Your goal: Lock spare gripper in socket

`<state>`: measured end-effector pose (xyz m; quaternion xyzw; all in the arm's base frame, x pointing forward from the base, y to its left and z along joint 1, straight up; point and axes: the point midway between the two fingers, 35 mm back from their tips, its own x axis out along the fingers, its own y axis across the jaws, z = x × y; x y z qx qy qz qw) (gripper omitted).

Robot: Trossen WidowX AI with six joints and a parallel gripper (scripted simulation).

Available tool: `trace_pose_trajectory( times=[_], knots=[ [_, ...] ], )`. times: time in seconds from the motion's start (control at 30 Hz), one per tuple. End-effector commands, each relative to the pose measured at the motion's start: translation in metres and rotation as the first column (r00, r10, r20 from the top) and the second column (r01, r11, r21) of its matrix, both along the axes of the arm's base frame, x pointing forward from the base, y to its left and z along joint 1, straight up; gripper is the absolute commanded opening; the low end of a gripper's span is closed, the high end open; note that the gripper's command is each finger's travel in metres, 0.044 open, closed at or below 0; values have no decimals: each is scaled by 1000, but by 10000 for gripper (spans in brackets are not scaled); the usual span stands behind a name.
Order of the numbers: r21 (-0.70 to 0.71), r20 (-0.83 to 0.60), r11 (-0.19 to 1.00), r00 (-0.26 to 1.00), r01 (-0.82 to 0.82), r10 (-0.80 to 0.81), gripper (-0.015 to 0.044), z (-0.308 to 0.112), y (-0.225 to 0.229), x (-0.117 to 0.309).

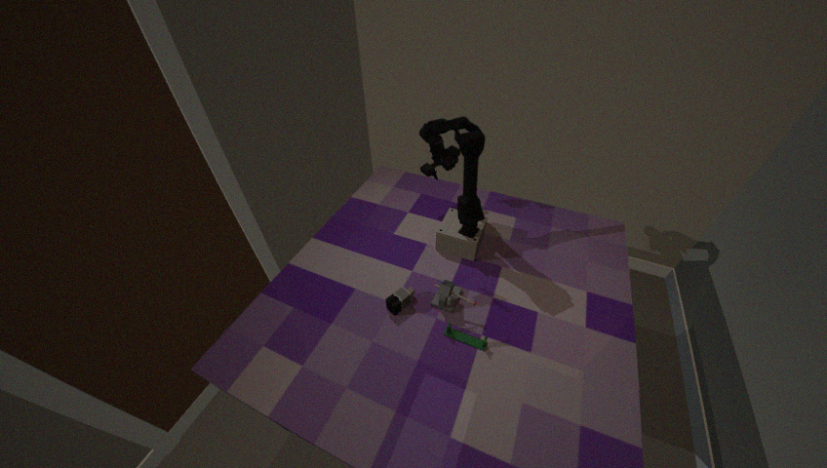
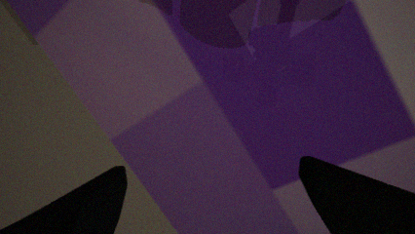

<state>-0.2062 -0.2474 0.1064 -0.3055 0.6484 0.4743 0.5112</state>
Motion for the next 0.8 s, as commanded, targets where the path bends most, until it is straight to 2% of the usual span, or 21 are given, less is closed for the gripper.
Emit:
trace_pose_trajectory(
  times=[0.0, 0.1, 0.2, 0.3, 0.43, 0.53, 0.63, 0.77],
  knots=[
    [2, 0, 1000, 1000, -9, 9, 374, 0, -1, 1],
    [26, -4, 991, 991, -131, 131, 300, 4, -10, 14],
    [59, 23, 939, 941, -339, 338, 300, 4, -25, 38],
    [100, 68, 778, 784, -620, 616, 300, 4, -45, 77],
    [136, 137, 434, 451, -891, 882, 300, 3, -63, 131],
    [148, 189, 116, 143, -982, 971, 300, 3, -69, 174],
    [149, 239, -210, -171, -966, 956, 300, 3, -70, 216],
    [137, 290, -545, -493, -827, 821, 300, 3, -64, 263]
  ],
)
